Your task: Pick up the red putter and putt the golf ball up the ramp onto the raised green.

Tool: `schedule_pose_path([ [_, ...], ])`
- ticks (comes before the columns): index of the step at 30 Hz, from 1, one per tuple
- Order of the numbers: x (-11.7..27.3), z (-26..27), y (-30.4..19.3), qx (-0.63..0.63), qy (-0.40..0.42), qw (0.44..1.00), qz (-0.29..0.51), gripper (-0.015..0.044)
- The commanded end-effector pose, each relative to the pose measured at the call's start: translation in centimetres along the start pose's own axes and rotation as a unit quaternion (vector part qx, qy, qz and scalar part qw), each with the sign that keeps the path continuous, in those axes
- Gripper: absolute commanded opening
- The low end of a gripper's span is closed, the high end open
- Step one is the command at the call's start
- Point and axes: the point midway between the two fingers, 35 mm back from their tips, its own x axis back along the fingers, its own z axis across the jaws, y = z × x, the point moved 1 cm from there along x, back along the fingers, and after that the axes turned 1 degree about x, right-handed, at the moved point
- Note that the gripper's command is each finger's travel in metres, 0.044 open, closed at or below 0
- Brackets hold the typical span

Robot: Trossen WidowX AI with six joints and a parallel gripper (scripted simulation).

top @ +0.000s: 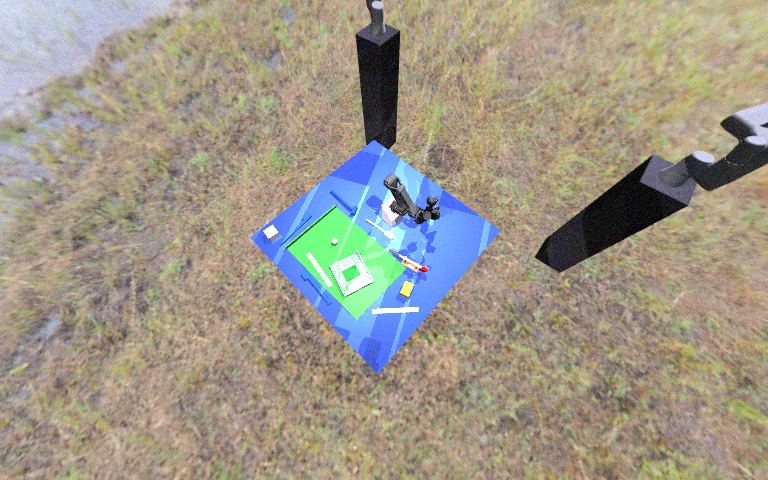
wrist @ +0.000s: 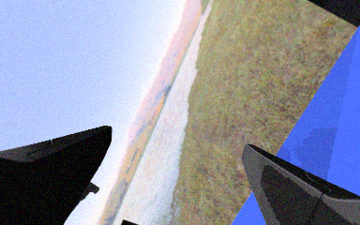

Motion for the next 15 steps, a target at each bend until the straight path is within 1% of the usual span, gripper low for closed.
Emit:
schedule_pose_path([
  [1,0.0,-0.1,0.1,0.001,-0.002,1.0,-0.001,0.0426],
  [2,0.1,-0.4,0.3,0.005,-0.009,1.0,-0.005,0.044],
  [4,0.6,-1.4,1.2,0.019,-0.038,0.999,-0.02,0.044],
  [7,2.2,-4.3,3.4,0.056,-0.12,0.99,-0.053,0.044],
  [13,8.5,-9.9,7.0,0.129,-0.312,0.937,-0.086,0.044],
  [15,10.4,-10.9,7.6,0.142,-0.358,0.919,-0.086,0.044],
])
